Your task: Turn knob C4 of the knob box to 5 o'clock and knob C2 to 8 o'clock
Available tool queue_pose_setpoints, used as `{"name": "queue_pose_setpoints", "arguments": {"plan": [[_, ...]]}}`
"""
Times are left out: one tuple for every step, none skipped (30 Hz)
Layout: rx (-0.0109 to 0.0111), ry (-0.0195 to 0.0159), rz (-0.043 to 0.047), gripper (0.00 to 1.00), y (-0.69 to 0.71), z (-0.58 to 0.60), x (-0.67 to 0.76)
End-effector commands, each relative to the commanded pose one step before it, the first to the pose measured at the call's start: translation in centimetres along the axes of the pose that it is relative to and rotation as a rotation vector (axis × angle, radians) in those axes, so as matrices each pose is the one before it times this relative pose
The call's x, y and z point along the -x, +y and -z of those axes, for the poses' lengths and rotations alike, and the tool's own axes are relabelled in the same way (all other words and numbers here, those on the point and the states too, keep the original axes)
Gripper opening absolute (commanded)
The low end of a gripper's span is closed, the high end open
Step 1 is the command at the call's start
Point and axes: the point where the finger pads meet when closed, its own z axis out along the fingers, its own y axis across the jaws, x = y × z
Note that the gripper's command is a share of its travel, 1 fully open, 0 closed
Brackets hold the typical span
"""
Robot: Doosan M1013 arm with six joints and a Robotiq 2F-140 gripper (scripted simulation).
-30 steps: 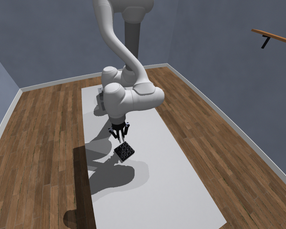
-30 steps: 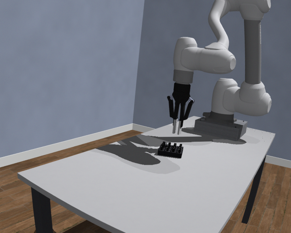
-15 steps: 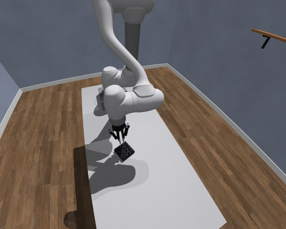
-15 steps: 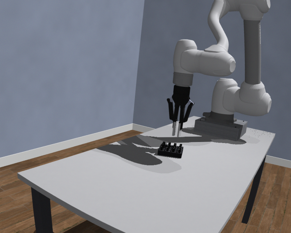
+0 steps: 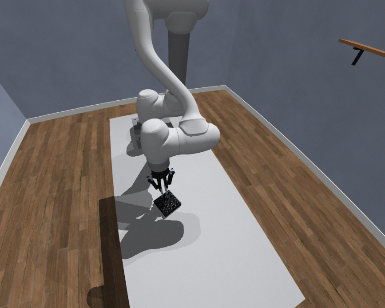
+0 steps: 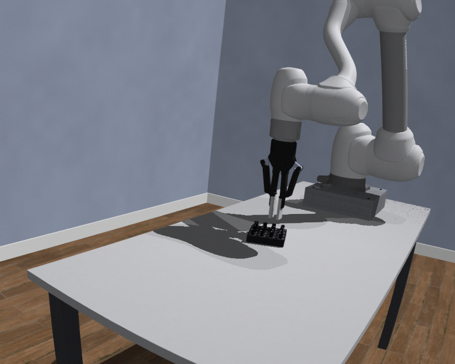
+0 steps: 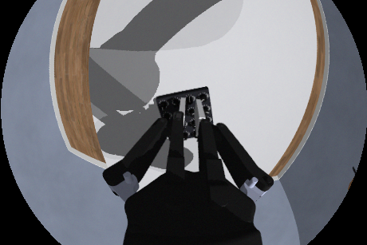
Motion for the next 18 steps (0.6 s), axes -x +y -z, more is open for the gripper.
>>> {"name": "queue_pose_setpoints", "arguments": {"plan": [[0.00016, -0.00013, 0.00003, 0.12, 0.002, -0.269, 0.003], [0.0, 0.0, 0.0, 0.12, -0.001, -0.112, 0.0], [0.0, 0.0, 0.0, 0.12, -0.001, -0.106, 0.0], [0.0, 0.0, 0.0, 0.12, -0.001, -0.101, 0.0], [0.0, 0.0, 0.0, 0.12, -0.001, -0.095, 0.0], [0.0, 0.0, 0.0, 0.12, -0.001, -0.089, 0.0], [0.0, 0.0, 0.0, 0.12, -0.001, -0.082, 0.0], [0.0, 0.0, 0.0, 0.12, -0.001, -0.075, 0.0], [0.0, 0.0, 0.0, 0.12, -0.001, -0.068, 0.0], [0.0, 0.0, 0.0, 0.12, 0.0, -0.062, 0.0], [0.0, 0.0, 0.0, 0.12, 0.0, -0.055, 0.0], [0.0, 0.0, 0.0, 0.12, 0.0, -0.048, 0.0], [0.0, 0.0, 0.0, 0.12, 0.0, -0.042, 0.0], [0.0, 0.0, 0.0, 0.12, 0.0, -0.035, 0.0], [0.0, 0.0, 0.0, 0.12, 0.0, 0.0, 0.0], [0.0, 0.0, 0.0, 0.12, 0.0, 0.0, 0.0], [0.0, 0.0, 0.0, 0.12, 0.0, -0.029, 0.0], [0.0, 0.0, 0.0, 0.12, 0.0, -0.023, 0.0]]}}
